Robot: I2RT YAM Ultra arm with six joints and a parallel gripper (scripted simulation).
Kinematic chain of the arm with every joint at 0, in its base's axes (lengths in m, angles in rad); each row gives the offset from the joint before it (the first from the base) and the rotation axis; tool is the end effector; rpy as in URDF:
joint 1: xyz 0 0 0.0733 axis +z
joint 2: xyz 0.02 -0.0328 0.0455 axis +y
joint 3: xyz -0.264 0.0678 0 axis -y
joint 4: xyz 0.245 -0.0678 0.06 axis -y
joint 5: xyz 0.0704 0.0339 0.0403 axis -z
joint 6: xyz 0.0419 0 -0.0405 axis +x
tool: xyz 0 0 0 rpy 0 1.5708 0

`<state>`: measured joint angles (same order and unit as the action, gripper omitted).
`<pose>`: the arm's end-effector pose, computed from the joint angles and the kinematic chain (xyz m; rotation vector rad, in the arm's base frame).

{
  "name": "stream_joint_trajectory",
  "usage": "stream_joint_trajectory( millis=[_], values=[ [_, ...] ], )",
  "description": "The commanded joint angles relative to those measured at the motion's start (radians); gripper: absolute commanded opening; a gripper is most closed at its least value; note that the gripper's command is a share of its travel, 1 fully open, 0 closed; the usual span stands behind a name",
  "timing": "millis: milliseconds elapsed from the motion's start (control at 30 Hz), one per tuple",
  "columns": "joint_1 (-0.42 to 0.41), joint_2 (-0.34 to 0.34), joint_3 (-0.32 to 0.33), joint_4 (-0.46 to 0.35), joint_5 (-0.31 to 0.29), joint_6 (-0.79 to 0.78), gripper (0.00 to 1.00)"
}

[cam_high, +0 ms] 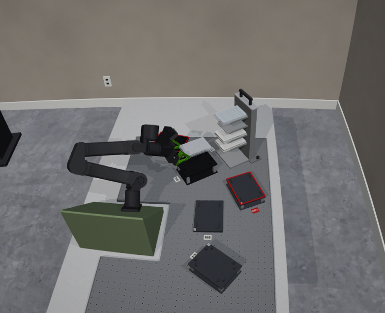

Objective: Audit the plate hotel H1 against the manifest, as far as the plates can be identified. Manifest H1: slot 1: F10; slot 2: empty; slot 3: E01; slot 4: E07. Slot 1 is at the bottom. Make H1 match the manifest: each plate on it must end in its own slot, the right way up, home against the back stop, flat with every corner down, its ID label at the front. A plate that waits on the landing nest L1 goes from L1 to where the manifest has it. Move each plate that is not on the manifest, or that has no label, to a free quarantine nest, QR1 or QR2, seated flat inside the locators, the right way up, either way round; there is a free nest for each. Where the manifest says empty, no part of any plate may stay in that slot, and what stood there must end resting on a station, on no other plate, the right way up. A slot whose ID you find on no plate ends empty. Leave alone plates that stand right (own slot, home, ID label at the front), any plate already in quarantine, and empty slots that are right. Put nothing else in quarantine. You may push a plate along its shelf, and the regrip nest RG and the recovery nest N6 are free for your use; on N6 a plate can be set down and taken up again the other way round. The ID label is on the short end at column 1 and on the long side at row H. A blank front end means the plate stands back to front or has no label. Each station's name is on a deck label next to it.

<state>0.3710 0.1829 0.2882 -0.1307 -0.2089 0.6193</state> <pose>0.0981 0.0487 0.2492 0.0374 1.6760 0.9264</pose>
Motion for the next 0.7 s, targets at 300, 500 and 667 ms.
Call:
stream_joint_trajectory(
  millis=[300,500,667],
  values=[
    [0.038,0.004,-0.009,0.036,0.068,0.001,0.86],
    [0.062,0.008,-0.018,0.049,0.092,0.002,0.86],
    [0.082,0.012,-0.026,0.061,0.112,0.002,0.86]
  ],
)
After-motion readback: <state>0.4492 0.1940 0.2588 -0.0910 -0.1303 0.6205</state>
